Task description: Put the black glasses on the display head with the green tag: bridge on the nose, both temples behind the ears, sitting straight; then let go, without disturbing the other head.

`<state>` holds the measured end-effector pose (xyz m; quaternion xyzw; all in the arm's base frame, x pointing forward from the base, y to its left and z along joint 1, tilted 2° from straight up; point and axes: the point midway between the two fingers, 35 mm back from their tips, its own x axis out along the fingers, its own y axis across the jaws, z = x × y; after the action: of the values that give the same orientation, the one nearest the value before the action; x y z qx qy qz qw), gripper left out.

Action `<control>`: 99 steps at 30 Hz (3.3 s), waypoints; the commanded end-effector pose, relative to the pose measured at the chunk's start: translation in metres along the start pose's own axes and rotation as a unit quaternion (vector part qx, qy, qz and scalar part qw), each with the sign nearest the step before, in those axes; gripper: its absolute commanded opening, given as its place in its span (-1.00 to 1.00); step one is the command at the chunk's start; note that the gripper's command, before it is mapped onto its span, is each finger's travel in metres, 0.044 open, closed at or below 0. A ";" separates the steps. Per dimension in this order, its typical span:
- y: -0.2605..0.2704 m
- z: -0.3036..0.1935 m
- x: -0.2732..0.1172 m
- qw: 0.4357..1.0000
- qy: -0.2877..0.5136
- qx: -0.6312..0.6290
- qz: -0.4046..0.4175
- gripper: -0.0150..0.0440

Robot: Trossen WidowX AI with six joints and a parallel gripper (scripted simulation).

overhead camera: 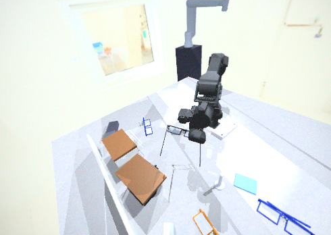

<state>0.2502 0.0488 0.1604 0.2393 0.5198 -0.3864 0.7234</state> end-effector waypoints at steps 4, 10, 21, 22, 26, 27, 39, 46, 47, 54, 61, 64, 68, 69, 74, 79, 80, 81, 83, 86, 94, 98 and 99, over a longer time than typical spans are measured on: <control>0.007 -0.013 -0.014 0.996 -0.033 0.076 0.023 -0.49; 0.013 -0.026 -0.025 0.988 -0.054 0.139 0.048 -0.49; 0.021 -0.051 -0.047 0.959 -0.075 0.252 0.109 -0.49; 0.022 -0.053 -0.049 0.955 -0.076 0.262 0.115 -0.49; 0.024 -0.062 -0.057 0.939 -0.077 0.303 0.141 -0.49; 0.024 -0.065 -0.059 0.935 -0.076 0.313 0.148 -0.49; 0.026 -0.094 -0.084 0.873 -0.050 0.428 0.230 -0.49; 0.025 -0.109 -0.098 0.832 -0.021 0.484 0.272 -0.49; 0.025 -0.110 -0.098 0.830 -0.020 0.485 0.273 -0.49; 0.026 -0.109 -0.094 0.843 -0.028 0.469 0.260 -0.49; 0.026 -0.109 -0.094 0.843 -0.028 0.469 0.260 -0.49; 0.026 -0.109 -0.094 0.843 -0.028 0.469 0.260 -0.49; 0.026 -0.108 -0.093 0.844 -0.028 0.469 0.259 -0.49; 0.026 -0.107 -0.092 0.845 -0.029 0.467 0.256 -0.49; 0.028 -0.098 -0.082 0.861 -0.039 0.454 0.225 -0.49; 0.028 -0.086 -0.070 0.879 -0.045 0.437 0.185 -0.49; 0.028 -0.084 -0.067 0.882 -0.045 0.434 0.178 -0.49; 0.028 -0.081 -0.065 0.886 -0.046 0.430 0.170 -0.49; 0.028 -0.077 -0.060 0.892 -0.045 0.423 0.154 -0.49; 0.028 -0.070 -0.053 0.901 -0.043 0.412 0.132 -0.49; 0.025 -0.051 -0.034 0.920 -0.027 0.383 0.077 -0.49; 0.023 -0.042 -0.025 0.928 -0.014 0.368 0.052 -0.49; 0.022 -0.040 -0.023 0.930 -0.011 0.364 0.047 -0.49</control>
<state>0.2373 0.1063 0.1737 0.5231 0.3011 -0.5080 0.6146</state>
